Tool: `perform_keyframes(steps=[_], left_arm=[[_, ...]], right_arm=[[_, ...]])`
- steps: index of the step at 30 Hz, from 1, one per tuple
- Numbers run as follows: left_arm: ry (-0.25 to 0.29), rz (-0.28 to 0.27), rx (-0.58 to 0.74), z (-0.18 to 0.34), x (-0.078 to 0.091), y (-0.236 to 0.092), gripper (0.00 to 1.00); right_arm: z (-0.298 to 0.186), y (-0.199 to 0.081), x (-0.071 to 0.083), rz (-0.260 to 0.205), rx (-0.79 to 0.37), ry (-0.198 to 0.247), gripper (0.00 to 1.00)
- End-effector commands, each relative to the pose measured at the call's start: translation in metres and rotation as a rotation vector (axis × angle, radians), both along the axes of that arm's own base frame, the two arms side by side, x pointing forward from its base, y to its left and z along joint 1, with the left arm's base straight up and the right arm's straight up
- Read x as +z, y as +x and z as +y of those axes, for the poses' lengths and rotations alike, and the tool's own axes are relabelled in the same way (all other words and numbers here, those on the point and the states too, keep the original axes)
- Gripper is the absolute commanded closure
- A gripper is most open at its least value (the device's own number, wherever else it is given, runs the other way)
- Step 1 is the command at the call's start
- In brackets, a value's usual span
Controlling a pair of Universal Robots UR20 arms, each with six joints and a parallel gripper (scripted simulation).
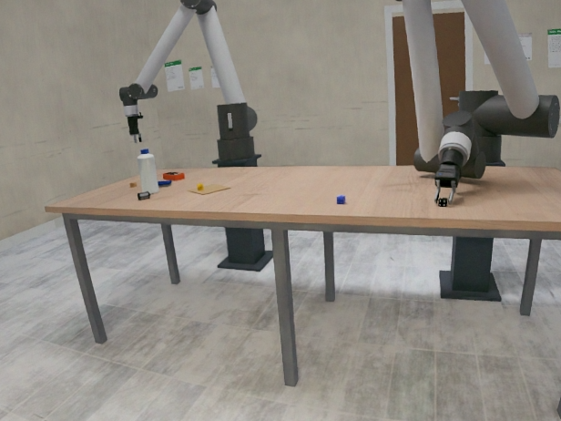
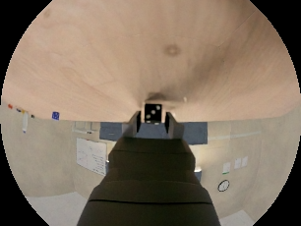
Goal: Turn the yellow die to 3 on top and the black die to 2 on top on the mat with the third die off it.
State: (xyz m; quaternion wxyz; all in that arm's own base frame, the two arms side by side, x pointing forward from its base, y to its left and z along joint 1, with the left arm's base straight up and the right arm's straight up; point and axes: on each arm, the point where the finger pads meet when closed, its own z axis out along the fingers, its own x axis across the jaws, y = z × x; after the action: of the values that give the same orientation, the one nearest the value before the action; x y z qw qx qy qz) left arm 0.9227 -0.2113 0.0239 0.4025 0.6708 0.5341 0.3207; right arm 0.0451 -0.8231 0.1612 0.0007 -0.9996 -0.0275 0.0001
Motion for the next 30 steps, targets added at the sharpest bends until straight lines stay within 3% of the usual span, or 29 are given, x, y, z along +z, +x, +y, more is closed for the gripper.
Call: perform_keyframes(steps=[1, 11, 23, 30], left_arm=[[0.000, -0.001, 0.000, 0.003, 0.009, -0.014, 0.21], [0.000, -0.001, 0.000, 0.008, 0.020, -0.034, 0.21], [0.000, -0.001, 0.000, 0.008, 0.027, -0.036, 0.21], [0.000, -0.001, 0.000, 0.008, 0.055, -0.036, 0.21]], right_arm=[[-0.001, 0.000, 0.001, 0.000, 0.000, -0.001, 0.00], [-0.001, 0.000, 0.001, 0.000, 0.000, -0.001, 0.00], [-0.001, 0.000, 0.001, 0.000, 0.000, -0.001, 0.00], [-0.001, 0.000, 0.001, 0.000, 0.000, -0.001, 0.00]])
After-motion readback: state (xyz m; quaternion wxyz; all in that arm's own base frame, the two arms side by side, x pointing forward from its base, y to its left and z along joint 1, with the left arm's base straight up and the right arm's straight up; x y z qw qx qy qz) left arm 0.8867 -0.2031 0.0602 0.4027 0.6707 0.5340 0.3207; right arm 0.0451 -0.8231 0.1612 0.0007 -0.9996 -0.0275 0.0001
